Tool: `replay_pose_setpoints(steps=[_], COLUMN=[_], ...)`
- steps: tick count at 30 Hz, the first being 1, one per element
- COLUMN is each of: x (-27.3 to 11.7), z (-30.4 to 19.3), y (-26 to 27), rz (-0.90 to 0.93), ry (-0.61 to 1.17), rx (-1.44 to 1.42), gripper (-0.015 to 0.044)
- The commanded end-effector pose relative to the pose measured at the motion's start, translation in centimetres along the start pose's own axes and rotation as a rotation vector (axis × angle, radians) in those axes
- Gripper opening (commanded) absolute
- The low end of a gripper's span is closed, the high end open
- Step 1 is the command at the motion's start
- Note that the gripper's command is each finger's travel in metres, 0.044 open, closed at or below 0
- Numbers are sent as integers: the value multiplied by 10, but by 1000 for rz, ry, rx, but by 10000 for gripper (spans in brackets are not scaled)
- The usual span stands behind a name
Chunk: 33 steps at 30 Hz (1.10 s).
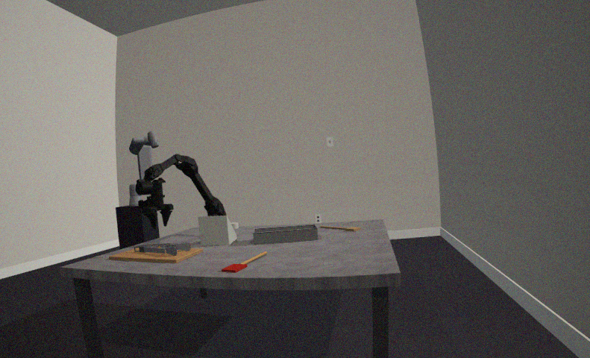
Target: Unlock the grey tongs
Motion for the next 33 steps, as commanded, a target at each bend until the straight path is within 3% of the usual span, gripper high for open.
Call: replay_pose_setpoints(steps=[1, 4, 11, 18, 33], x=[-27, -40, -46, -91, -91], z=[-2, -6, -7, -9, -9], y=[-43, -71, -72, -72, -72], rz=[0, -1, 0, 10, 10], ry=[-5, -6, -6, -5, -5], rx=[-3, -4, -3, 2, 2], gripper=[440, 440, 440, 440, 440])
Point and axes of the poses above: the point midway between the two fingers, 35 mm back from their tips, its own x axis out along the fingers, its own y axis across the jaws, z = x × y, the point moved 3 cm from there along -x, back along the fingers, and after that the axes turned 2 degrees about -x, right-handed, at the moved point
